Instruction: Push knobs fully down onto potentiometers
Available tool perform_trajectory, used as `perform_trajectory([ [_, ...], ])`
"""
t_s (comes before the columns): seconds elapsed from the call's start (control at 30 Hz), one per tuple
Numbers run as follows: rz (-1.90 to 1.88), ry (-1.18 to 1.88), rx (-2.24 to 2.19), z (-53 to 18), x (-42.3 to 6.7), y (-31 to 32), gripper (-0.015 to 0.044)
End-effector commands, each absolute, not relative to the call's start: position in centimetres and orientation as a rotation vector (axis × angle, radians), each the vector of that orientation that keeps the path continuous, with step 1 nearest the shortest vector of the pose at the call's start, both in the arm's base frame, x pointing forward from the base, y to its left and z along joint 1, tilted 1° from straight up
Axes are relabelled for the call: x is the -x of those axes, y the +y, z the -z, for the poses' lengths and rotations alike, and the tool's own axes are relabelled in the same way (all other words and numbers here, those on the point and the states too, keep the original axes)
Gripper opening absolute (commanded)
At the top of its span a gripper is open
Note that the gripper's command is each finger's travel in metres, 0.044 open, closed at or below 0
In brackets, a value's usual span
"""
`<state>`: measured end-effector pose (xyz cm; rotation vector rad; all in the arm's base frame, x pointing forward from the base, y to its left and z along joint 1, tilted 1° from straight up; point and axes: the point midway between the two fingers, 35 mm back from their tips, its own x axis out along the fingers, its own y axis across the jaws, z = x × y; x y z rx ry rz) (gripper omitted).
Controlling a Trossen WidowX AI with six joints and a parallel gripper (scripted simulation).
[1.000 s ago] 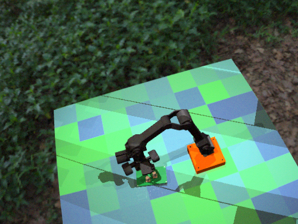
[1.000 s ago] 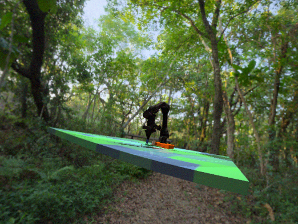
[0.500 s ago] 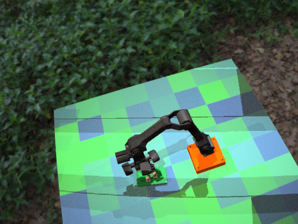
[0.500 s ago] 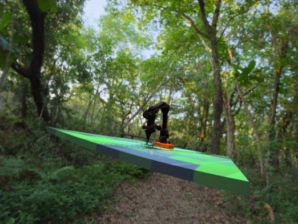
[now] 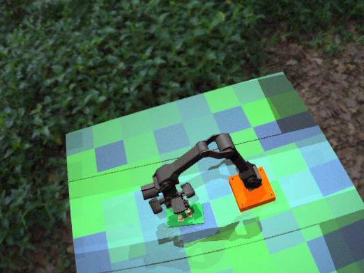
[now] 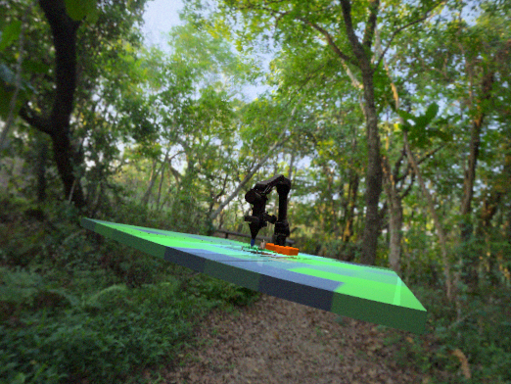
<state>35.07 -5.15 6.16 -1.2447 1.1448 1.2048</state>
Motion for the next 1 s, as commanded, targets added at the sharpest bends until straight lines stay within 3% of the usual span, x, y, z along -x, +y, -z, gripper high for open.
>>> perform_trajectory([
  [0.0, -1.211, 1.15, 1.245, -5.4, -35.2, -5.2, 0.0],
  [0.9, -1.211, 1.15, 1.245, -8.1, -35.1, -5.3, 0.0],
  [0.97, -1.214, 1.153, 1.237, -7.5, -35.1, -5.2, 0.0053],
])
